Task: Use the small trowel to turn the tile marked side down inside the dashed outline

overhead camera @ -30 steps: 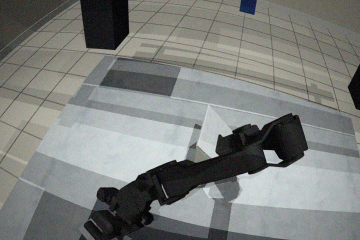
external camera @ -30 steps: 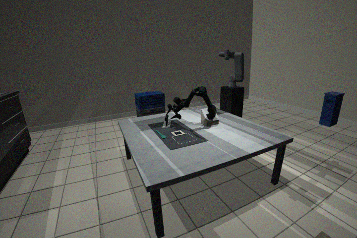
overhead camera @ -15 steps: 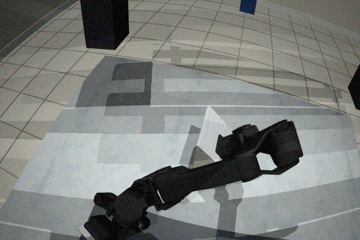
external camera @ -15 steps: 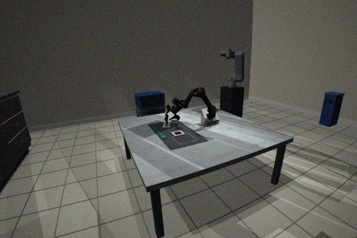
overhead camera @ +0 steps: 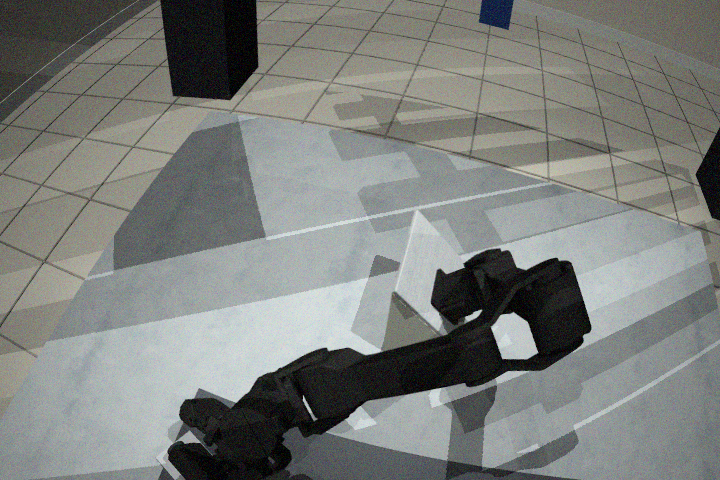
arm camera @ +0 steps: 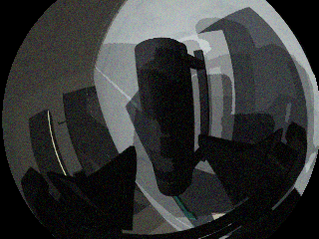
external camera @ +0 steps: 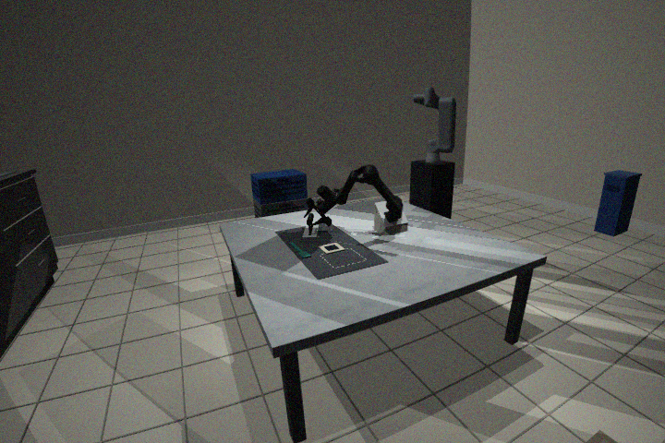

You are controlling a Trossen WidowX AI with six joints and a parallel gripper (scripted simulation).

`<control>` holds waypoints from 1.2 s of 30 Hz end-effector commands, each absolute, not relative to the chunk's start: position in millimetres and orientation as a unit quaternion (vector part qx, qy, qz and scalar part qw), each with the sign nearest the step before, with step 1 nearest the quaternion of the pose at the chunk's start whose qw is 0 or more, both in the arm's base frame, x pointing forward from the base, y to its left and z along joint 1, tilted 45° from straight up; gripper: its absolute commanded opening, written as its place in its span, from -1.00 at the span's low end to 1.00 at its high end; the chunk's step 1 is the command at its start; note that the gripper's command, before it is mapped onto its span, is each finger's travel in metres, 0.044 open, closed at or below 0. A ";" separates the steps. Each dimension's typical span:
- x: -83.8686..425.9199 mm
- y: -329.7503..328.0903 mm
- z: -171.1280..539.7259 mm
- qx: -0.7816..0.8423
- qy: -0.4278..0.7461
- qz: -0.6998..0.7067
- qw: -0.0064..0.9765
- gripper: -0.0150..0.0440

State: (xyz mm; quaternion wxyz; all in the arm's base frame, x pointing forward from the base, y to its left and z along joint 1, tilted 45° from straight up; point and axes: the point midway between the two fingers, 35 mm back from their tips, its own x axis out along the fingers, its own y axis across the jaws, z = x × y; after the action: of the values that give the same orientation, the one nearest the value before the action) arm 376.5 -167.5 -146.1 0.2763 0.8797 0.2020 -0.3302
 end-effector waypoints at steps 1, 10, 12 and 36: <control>381.4 -165.0 -151.9 0.880 0.202 -0.331 0.275 0.53; 389.6 -162.3 -160.5 0.880 0.202 -0.331 0.275 0.53; 389.6 -162.3 -160.5 0.880 0.202 -0.331 0.275 0.35; 389.6 -162.3 -160.5 0.880 0.202 -0.331 0.275 -0.46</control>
State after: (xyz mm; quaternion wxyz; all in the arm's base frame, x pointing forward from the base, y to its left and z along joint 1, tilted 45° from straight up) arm 389.2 -162.2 -160.3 0.2749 0.8799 0.2032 -0.3301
